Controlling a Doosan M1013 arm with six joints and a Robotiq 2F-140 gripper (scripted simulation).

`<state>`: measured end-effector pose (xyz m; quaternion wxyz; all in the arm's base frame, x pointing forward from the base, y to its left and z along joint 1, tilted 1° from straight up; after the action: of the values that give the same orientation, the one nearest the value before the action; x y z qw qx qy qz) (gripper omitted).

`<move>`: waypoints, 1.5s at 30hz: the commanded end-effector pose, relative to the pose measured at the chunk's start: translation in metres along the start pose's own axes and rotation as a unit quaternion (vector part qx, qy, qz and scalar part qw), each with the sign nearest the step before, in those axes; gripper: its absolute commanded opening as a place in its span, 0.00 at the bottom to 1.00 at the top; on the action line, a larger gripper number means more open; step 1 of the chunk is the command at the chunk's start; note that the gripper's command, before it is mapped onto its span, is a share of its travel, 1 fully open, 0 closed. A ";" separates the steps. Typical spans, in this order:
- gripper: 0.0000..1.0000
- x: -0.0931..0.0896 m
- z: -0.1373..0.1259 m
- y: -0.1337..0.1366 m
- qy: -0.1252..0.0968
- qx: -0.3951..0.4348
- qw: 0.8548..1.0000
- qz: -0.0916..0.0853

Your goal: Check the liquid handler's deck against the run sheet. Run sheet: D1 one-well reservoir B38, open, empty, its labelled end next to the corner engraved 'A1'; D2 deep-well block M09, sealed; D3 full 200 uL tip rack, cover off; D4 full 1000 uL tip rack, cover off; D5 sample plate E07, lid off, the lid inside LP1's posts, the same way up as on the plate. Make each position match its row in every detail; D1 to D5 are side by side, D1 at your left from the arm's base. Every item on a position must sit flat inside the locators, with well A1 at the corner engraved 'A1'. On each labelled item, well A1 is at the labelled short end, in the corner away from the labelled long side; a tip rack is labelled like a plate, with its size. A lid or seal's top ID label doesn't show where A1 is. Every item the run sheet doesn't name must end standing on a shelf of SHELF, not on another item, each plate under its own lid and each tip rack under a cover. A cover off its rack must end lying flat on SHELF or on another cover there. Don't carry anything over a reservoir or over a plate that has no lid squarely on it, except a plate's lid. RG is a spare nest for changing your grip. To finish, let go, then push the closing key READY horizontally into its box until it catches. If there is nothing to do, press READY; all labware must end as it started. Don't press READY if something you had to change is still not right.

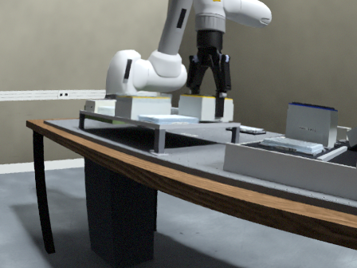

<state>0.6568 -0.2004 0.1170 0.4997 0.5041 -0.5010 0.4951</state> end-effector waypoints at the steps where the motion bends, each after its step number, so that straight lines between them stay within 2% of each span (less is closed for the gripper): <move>1: 0.10 0.012 -0.002 -0.002 0.000 0.000 1.000 0.001; 45: 0.10 0.076 -0.001 -0.002 0.001 0.000 1.000 0.001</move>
<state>0.6575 -0.2005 0.1820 0.4995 0.5043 -0.5011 0.4950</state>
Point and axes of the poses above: the point where the finger pads meet when closed, its own x axis back along the fingers, its own y axis across the jaws, z = x × y, the point moved 8 cm from there along x, back along the fingers, and after that the axes turned 5 degrees about x, right-handed, at the moved point
